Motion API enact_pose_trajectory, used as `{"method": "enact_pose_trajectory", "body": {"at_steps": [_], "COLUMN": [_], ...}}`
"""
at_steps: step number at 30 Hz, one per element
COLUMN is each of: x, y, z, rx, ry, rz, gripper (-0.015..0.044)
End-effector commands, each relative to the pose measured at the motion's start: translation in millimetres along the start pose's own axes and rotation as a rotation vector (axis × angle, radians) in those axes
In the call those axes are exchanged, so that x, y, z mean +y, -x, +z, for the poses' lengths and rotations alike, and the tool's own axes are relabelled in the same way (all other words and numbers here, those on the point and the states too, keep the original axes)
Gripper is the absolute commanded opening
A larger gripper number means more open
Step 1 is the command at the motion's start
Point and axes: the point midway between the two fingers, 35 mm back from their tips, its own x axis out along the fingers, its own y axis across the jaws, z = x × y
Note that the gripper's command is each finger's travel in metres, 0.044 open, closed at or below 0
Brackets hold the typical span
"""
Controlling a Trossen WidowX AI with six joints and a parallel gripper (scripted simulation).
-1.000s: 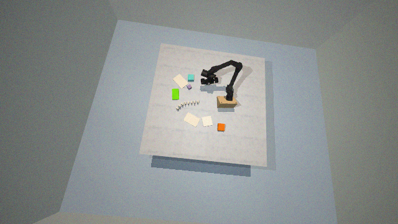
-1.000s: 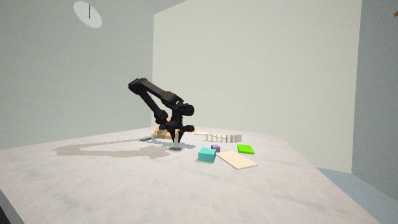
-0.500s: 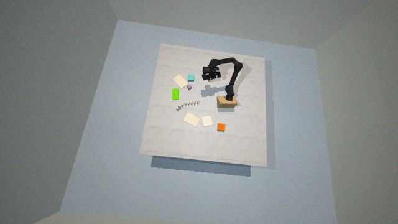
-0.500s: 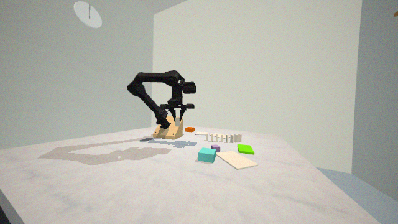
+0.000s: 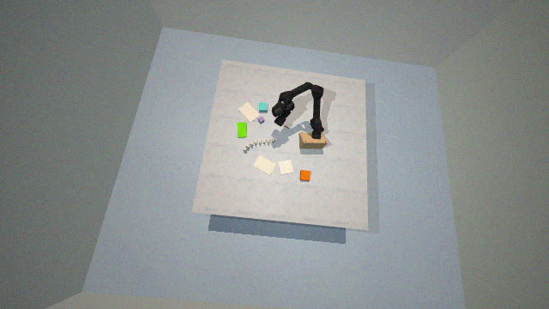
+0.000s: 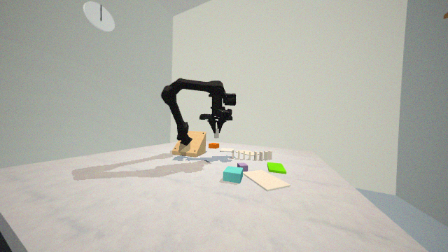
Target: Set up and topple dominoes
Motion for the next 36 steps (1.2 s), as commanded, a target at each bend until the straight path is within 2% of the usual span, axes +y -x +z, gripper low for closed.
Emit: {"method": "enact_pose_trajectory", "body": {"at_steps": [1, 5, 7, 13, 36], "x": [49.8, 106.6, 116.1, 116.8, 116.7], "y": [2.7, -0.2, -1.1, -4.4, -118.7], "z": [-10.8, -33.9, -39.0, -38.7, -38.8], "rx": [0.007, 0.018, 0.02, 0.02, 0.017], "ry": [0.301, 0.66, 0.722, 0.722, 0.721], "rz": [0.008, 0.003, 0.001, 0.002, -0.001], "gripper": [0.0107, 0.0107, 0.0107, 0.0107, 0.0107]}}
